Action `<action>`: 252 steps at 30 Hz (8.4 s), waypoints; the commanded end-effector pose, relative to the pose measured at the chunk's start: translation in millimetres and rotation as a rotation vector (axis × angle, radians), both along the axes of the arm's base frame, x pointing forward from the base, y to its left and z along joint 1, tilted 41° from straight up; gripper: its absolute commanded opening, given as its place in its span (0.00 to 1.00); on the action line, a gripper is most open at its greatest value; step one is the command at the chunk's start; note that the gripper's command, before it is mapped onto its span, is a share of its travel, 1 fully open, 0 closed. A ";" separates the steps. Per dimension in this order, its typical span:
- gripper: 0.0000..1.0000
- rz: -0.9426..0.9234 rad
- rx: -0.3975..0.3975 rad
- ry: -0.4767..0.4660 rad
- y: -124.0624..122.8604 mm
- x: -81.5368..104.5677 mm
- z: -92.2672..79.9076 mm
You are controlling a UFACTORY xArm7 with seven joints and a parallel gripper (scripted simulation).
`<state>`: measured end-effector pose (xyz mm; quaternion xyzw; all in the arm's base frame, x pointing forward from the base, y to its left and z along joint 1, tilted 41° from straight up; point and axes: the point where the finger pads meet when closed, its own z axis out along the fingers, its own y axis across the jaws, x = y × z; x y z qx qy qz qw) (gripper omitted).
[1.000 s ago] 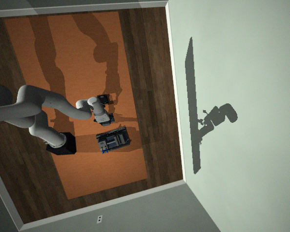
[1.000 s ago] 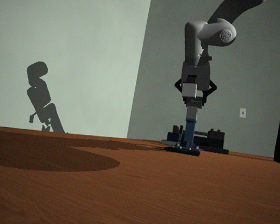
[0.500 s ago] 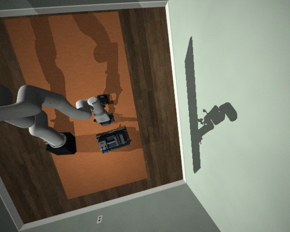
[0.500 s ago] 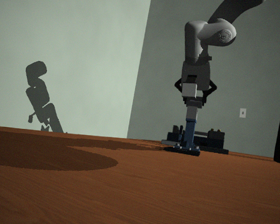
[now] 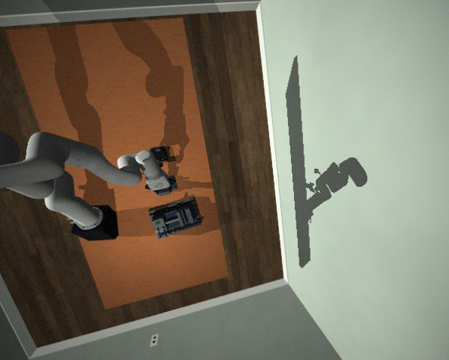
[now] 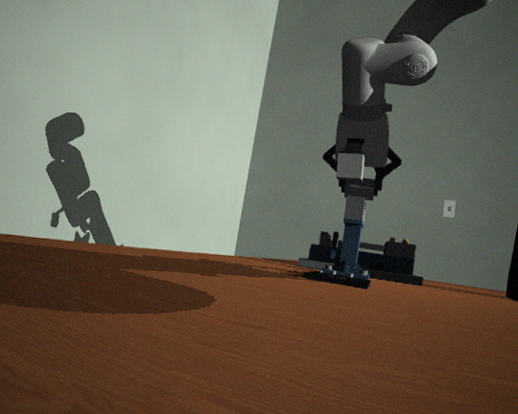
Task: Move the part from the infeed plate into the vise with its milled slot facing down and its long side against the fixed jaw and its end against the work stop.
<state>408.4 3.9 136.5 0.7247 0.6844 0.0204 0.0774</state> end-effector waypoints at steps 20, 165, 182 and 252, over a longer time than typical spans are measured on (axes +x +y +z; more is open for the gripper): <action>0.00 0.008 0.073 -0.007 -1.8 -0.2 0.8; 0.00 0.108 0.772 -0.044 -26.2 -3.9 18.1; 0.00 0.108 0.772 -0.044 -39.2 -6.9 33.4; 0.00 0.386 0.680 -0.120 -78.7 14.6 21.6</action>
